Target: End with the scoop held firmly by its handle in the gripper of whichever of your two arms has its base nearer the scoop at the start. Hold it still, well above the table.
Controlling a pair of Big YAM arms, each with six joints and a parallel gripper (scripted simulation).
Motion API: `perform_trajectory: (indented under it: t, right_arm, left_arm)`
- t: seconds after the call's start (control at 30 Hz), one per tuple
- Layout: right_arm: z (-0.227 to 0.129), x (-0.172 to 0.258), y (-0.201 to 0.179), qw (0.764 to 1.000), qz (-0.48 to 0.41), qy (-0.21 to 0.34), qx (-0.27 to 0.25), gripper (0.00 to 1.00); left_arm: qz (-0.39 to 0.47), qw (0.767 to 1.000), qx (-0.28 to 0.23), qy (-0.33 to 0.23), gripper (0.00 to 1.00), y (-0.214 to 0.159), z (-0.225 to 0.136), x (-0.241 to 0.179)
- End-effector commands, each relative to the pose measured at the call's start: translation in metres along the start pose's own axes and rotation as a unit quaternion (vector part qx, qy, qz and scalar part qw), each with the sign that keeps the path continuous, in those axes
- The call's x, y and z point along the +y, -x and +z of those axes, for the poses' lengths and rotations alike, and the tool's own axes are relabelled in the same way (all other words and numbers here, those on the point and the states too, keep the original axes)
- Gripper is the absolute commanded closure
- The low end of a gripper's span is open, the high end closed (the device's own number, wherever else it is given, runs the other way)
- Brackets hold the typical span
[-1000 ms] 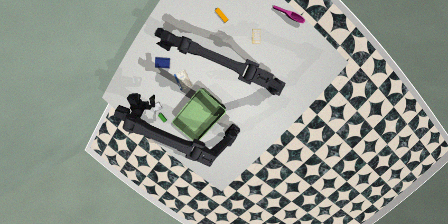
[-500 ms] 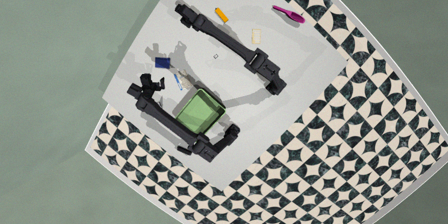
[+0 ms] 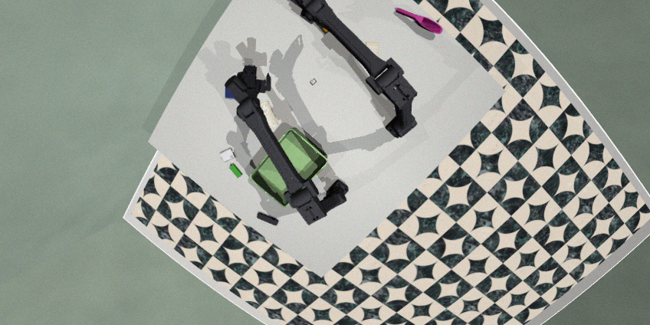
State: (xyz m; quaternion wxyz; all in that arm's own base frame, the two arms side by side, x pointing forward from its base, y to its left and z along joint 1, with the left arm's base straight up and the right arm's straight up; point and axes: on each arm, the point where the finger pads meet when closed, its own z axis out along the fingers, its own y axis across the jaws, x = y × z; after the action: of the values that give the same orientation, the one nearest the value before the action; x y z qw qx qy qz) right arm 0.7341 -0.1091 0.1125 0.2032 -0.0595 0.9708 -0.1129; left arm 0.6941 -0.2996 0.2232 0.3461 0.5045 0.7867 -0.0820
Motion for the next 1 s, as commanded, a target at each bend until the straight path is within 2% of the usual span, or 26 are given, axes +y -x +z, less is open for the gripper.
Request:
perform_trajectory:
  t: [0.0, 0.17, 0.23, 0.27, 0.3, 0.47, 0.6, 0.73, 0.8, 0.83, 0.97]
  right_arm:
    - [-0.014, -0.075, -0.06, 0.996, -0.039, -0.034, 0.078, 0.57]
    - [-0.013, -0.121, -0.121, 0.984, -0.063, -0.043, 0.158, 0.57]
    - [-0.013, -0.121, -0.121, 0.984, -0.063, -0.043, 0.158, 0.57]
    - [-0.012, -0.141, -0.148, 0.978, -0.078, -0.039, 0.191, 0.57]
    - [-0.014, -0.156, -0.168, 0.973, -0.087, -0.035, 0.212, 0.57]
    - [-0.018, -0.198, -0.223, 0.962, -0.106, -0.013, 0.252, 0.57]
    - [-0.017, -0.231, -0.27, 0.959, -0.111, 0.018, 0.26, 0.57]
    - [-0.014, -0.263, -0.321, 0.961, -0.112, 0.055, 0.247, 0.57]
    - [-0.014, -0.263, -0.321, 0.961, -0.112, 0.055, 0.247, 0.57]
    - [-0.01, -0.272, -0.341, 0.962, -0.111, 0.071, 0.241, 0.57]
    - [-0.015, -0.295, -0.392, 0.966, -0.101, 0.107, 0.211, 0.57]
  left_arm:
    - [-0.007, 0.998, -0.055, 0.016, 0.0, 0.069, 0.046, -0.057]
    - [-0.003, 0.996, -0.089, 0.007, 0.0, 0.106, 0.075, -0.124]
    - [-0.003, 0.996, -0.089, 0.007, 0.0, 0.106, 0.075, -0.124]
    - [-0.002, 0.993, -0.116, 0.011, 0.0, 0.134, 0.074, -0.139]
    - [-0.004, 0.991, -0.13, 0.007, 0.0, 0.146, 0.08, -0.164]
    - [-0.01, 0.988, -0.155, -0.018, 0.0, 0.16, 0.106, -0.252]
    - [-0.014, 0.982, -0.185, -0.032, 0.0, 0.18, 0.111, -0.31]
    - [-0.02, 0.974, -0.22, -0.051, 0.0, 0.2, 0.111, -0.374]
    - [-0.02, 0.974, -0.22, -0.051, 0.0, 0.2, 0.111, -0.374]
    - [-0.025, 0.966, -0.25, -0.065, 0.0, 0.218, 0.104, -0.419]
    - [-0.032, 0.957, -0.273, -0.09, 0.0, 0.219, 0.1, -0.484]
